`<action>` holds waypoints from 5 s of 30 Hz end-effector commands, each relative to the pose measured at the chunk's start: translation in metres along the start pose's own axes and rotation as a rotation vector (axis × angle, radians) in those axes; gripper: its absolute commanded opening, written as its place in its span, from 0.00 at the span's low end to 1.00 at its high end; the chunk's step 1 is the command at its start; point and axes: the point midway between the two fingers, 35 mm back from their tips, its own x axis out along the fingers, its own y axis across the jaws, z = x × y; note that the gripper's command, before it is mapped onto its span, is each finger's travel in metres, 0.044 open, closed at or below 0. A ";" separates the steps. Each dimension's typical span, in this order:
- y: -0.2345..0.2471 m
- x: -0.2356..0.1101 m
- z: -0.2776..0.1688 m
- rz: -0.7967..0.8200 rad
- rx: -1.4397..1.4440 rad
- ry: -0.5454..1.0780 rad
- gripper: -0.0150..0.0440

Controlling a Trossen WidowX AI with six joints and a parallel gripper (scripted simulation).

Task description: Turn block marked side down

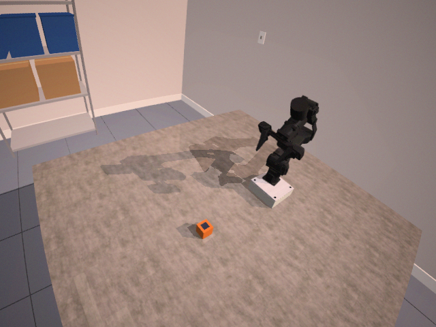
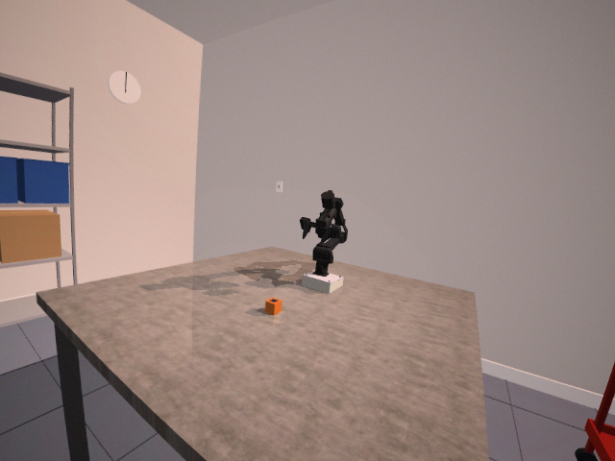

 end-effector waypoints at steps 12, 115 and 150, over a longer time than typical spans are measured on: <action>-0.007 0.026 -0.053 0.028 0.563 -0.164 1.00; -0.010 0.331 -0.043 1.361 2.947 -0.062 0.78; -0.008 0.312 -0.065 1.347 2.953 -0.061 0.25</action>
